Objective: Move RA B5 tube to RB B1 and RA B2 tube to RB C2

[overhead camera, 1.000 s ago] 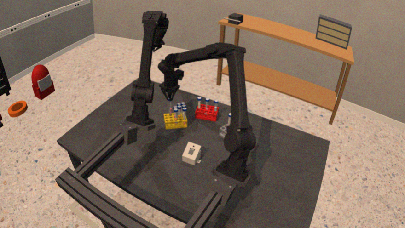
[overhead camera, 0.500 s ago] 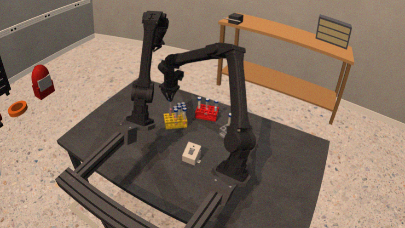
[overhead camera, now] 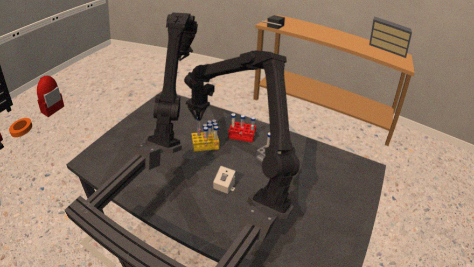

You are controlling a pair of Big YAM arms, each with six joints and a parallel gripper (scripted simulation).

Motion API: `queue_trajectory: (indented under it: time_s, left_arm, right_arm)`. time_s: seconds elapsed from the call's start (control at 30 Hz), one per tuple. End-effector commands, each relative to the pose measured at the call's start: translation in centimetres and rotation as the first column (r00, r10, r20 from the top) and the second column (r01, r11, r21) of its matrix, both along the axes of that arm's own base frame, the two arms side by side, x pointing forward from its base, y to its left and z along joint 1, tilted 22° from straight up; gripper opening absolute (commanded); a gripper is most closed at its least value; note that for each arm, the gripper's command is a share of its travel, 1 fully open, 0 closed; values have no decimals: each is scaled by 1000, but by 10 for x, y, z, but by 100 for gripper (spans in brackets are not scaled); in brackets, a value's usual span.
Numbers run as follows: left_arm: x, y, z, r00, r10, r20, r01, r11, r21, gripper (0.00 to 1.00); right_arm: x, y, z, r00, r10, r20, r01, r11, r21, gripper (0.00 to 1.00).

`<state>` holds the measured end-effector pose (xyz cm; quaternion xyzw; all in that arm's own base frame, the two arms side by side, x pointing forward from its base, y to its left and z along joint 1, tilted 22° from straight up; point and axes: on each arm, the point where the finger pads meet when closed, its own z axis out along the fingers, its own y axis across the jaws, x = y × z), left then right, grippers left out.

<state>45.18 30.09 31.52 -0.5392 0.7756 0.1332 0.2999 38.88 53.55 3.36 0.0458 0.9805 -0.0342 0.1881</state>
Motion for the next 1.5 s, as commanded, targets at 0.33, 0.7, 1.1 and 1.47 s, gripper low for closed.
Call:
queue_trajectory:
  time_s: [0.33, 0.7, 1.1, 1.47]
  left_arm:
    - [4, 3, 20, 999, 0, 35, -1, 1000, 19, 30]
    - [4, 3, 20, 999, 0, 35, -1, 1000, 19, 30]
    - [4, 3, 20, 999, 0, 35, -1, 1000, 19, 30]
    - [4, 3, 20, 999, 0, 35, -1, 1000, 19, 30]
  right_arm:
    - [20, 15, 6, 1000, -1, 24, 0, 999, 42, 0]
    - [24, 14, 1, 1000, -5, 24, 4, 999, 42, 0]
    - [17, 20, -1, 1000, 1, 24, -3, 999, 45, 0]
    - [12, 24, -1, 1000, 4, 24, -5, 999, 47, 0]
